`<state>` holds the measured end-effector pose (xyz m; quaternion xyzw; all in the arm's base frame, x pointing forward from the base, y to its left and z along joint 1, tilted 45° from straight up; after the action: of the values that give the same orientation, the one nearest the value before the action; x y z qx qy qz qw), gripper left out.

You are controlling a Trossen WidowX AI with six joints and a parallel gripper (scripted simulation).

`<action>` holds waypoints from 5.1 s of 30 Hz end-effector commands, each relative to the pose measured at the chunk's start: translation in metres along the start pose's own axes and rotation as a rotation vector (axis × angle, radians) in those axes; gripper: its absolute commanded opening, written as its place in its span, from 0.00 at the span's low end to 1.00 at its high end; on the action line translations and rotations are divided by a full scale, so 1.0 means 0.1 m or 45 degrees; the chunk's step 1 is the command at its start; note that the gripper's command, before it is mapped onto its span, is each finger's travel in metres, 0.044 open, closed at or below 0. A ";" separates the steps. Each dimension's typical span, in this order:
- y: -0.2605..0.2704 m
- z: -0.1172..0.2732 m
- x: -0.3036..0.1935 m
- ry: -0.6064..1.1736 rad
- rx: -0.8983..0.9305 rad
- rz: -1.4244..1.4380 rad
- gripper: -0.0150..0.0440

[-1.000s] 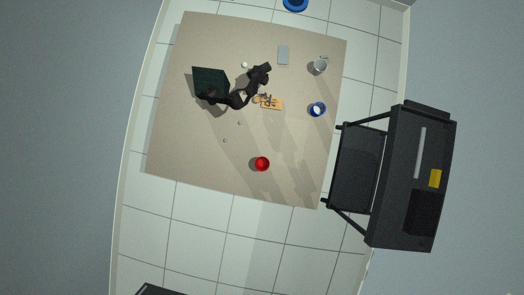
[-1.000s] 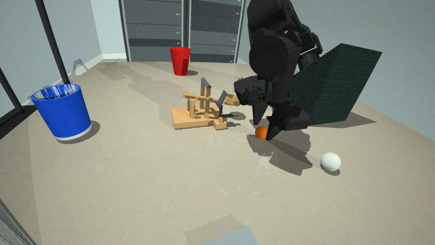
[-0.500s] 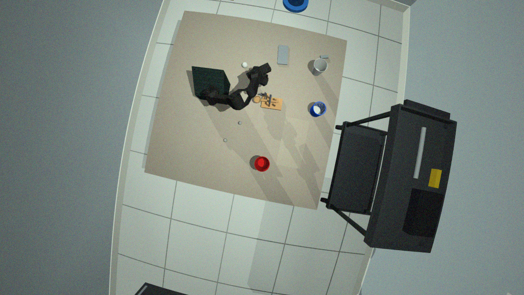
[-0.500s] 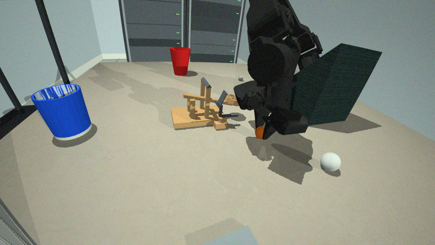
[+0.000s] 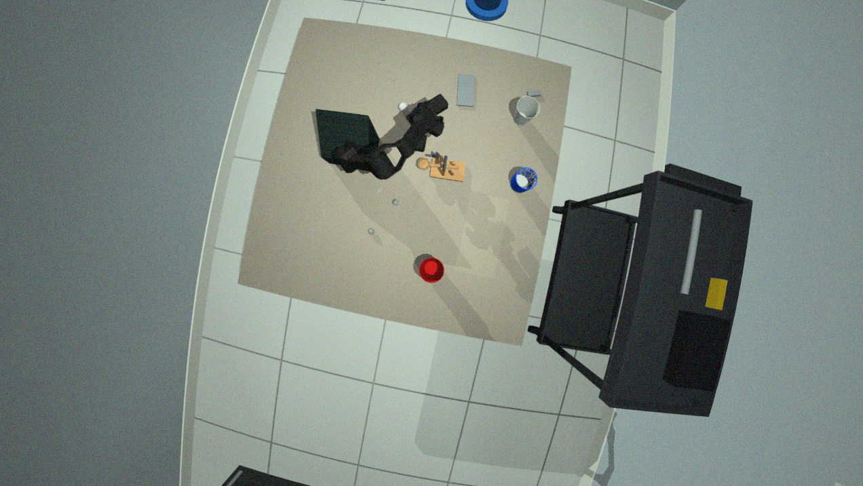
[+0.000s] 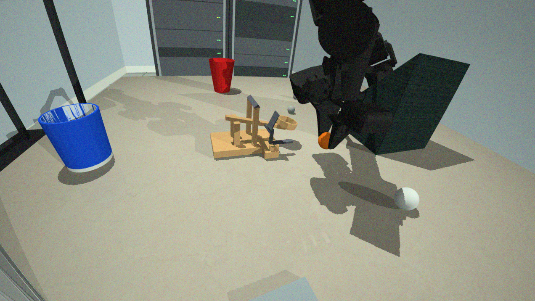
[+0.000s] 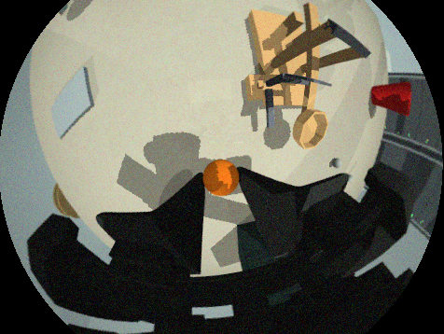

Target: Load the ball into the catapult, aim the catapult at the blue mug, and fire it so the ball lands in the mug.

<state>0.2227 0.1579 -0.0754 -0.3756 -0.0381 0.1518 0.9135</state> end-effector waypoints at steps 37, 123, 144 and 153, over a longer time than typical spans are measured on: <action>-1.20 0.29 0.44 0.442 0.029 0.052 0.25; -1.52 1.90 3.07 -1.001 -0.026 0.245 1.00; -1.52 1.90 3.07 -1.001 -0.026 0.245 0.87; -1.52 1.90 3.07 -1.001 -0.026 0.245 0.47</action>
<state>0.5159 0.2797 0.1527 -0.2970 -0.3516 0.3684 0.8077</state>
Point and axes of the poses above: the point midway between the two fingers, 35 mm back from their tips, its own z axis back along the fingers, its own y axis across the jaws, x = y × z, the point moved 5 cm from there along z, back along the fingers, and after that the axes turned 7 degrees about z, right-handed, at the moved point
